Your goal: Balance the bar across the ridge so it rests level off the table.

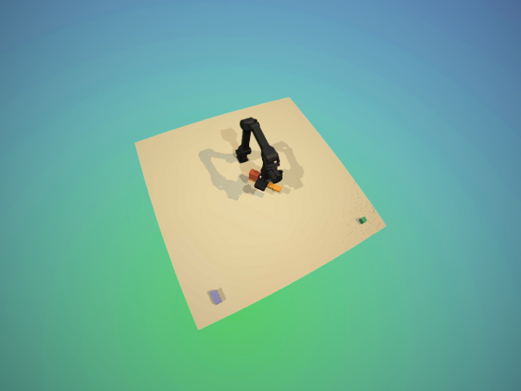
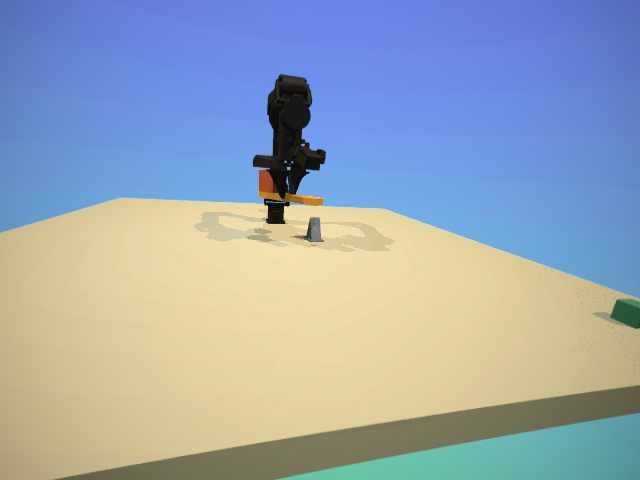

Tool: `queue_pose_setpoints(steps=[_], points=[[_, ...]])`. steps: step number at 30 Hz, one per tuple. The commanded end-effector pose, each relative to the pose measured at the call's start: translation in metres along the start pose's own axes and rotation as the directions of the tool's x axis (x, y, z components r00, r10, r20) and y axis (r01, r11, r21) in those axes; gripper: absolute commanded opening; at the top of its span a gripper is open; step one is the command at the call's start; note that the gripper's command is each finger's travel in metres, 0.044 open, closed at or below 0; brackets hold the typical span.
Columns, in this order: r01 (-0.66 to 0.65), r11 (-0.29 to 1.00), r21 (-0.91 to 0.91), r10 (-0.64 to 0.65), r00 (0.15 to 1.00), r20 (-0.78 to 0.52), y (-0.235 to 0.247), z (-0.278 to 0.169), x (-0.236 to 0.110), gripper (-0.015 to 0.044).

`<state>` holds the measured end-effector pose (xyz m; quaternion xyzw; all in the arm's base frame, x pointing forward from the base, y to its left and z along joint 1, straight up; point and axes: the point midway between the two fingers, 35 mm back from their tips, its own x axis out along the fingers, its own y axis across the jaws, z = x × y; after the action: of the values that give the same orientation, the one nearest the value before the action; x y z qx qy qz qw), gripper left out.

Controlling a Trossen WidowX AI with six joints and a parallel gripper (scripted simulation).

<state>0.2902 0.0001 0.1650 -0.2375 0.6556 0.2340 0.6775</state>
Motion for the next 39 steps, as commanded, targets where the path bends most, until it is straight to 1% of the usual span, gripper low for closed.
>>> queue_pose_setpoints(steps=[1, 13, 23, 39], points=[[0.004, 0.998, 0.066, -0.003, 1.0, -0.002, 0.012, 0.008, -0.001, 0.0], [-0.001, 0.958, 0.288, 0.001, 1.0, 0.0, 0.052, 0.031, -0.001, 0.0], [-0.005, 0.878, 0.479, 0.004, 1.0, 0.002, 0.085, 0.044, -0.002, 0.0], [-0.005, 0.875, 0.485, 0.005, 1.0, 0.002, 0.086, 0.046, 0.02, 0.0]])
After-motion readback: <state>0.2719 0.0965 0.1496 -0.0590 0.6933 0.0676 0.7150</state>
